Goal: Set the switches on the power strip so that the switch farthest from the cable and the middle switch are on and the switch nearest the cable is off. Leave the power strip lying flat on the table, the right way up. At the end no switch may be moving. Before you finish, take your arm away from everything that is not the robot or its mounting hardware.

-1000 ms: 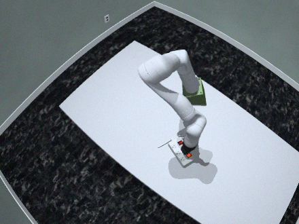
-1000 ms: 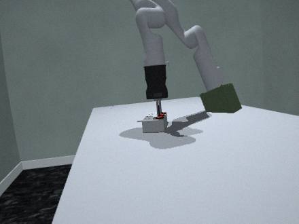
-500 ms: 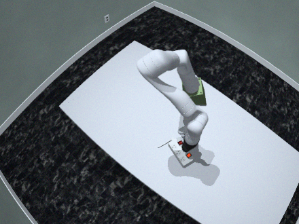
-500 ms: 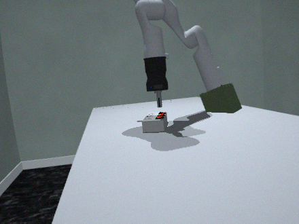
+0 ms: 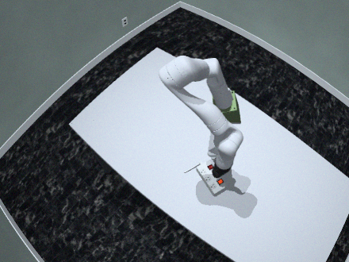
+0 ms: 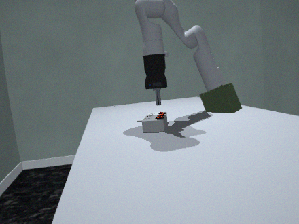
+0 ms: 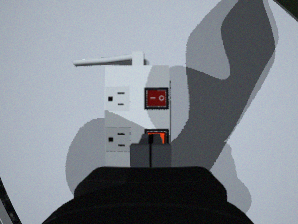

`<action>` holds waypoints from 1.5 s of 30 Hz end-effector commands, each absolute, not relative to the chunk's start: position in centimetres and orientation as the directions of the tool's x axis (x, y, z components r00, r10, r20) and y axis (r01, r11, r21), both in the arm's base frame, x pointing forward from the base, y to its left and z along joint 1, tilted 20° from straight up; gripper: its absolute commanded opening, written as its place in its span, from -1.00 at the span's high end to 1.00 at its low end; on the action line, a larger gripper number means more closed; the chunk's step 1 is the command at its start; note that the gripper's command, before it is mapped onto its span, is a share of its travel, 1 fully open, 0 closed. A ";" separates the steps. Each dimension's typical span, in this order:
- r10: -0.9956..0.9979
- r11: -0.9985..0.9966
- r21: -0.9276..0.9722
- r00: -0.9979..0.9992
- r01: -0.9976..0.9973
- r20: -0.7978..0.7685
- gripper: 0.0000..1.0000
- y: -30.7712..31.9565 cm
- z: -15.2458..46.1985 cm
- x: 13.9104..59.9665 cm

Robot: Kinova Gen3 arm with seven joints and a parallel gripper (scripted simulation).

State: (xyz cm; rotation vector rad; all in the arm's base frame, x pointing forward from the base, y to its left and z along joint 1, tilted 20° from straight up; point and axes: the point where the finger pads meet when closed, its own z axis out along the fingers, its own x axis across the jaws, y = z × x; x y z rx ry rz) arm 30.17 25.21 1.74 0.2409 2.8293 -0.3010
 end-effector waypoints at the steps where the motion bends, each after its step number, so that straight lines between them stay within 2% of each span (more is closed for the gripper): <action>1: 0.134 0.965 -0.179 -0.945 0.193 -0.298 1.00 25.3 1.8 30.2; 7: 0.134 0.965 -0.179 -0.945 0.193 -0.298 1.00 25.3 1.8 30.2; 8: 0.134 0.965 -0.179 -0.945 0.193 -0.298 -1.00 25.3 1.8 30.2; 16: 0.134 0.965 -0.179 -0.945 0.193 -0.298 -1.00 25.5 2.7 29.9; 35: 0.134 0.965 -0.179 -0.945 0.193 -0.298 -1.00 27.4 10.6 27.7; 45: 0.134 0.965 -0.179 -0.945 0.193 -0.298 -1.00 27.5 11.2 27.5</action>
